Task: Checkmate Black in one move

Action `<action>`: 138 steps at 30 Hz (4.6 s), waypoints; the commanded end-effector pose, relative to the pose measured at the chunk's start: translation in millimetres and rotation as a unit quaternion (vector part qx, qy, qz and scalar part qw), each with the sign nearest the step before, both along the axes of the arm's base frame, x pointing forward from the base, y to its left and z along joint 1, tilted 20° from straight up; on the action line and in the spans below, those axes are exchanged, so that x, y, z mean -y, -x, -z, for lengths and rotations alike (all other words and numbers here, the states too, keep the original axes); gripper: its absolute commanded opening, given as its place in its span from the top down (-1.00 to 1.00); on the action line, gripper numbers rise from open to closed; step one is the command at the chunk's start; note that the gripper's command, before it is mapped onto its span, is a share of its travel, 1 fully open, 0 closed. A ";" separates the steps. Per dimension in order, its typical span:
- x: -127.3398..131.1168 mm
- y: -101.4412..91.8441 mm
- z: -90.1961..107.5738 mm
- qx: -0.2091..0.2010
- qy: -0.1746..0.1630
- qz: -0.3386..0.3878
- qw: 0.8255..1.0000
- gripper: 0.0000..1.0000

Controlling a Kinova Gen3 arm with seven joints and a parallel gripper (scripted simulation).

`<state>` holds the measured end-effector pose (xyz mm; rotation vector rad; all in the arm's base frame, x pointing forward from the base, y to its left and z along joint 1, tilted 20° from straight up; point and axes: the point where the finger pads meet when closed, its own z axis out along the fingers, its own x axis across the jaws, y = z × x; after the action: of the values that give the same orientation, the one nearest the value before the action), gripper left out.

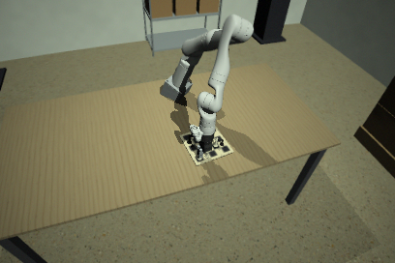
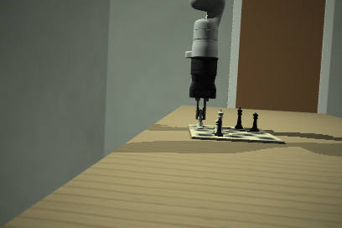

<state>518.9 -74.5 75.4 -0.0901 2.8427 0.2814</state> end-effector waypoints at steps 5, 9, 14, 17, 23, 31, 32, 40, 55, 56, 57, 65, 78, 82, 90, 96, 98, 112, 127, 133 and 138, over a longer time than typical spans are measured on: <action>0.4 -0.4 -0.8 0.001 0.000 0.000 1.000 1.00; 0.4 -0.4 -0.8 0.001 0.000 0.000 1.000 1.00; 0.4 -0.4 -0.8 0.001 0.000 0.000 1.000 1.00; 0.4 -0.4 -0.8 0.001 0.000 0.000 1.000 1.00; 0.4 -0.4 -0.8 0.001 0.000 0.000 1.000 1.00; 0.4 -0.4 -0.8 0.001 0.000 0.000 1.000 1.00; 0.4 -0.4 -0.8 0.001 0.000 0.000 1.000 1.00; 0.4 -0.4 -0.8 0.001 0.000 0.000 1.000 0.05; 0.4 -0.4 -0.8 0.001 0.000 0.000 1.000 -0.58; 0.4 -0.4 -0.8 0.001 0.000 0.000 1.000 -0.58; 0.5 -0.4 -0.9 0.001 0.000 0.000 1.000 -0.58; 2.1 1.8 -8.5 0.001 0.000 0.000 1.000 -0.58; 14.8 19.2 -68.4 0.001 0.000 0.000 1.000 -0.58; 16.4 21.4 -75.6 0.001 0.000 0.000 1.000 -0.58; 18.5 24.2 -85.5 0.001 0.000 0.000 1.000 -0.58; 18.5 24.2 -85.5 0.001 0.000 0.000 1.000 -1.00; 18.5 24.2 -85.5 0.001 0.000 0.000 1.000 -1.00; 18.5 24.3 -85.7 0.001 0.000 0.000 1.000 -1.00; 25.0 33.2 -116.2 0.001 0.000 0.000 1.000 -1.00; 28.0 37.3 -130.4 0.001 0.000 0.000 1.000 -1.00; 30.6 40.8 -142.4 0.001 0.000 0.000 1.000 -1.00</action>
<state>476.6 -104.3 210.0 -0.0874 2.8537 0.2831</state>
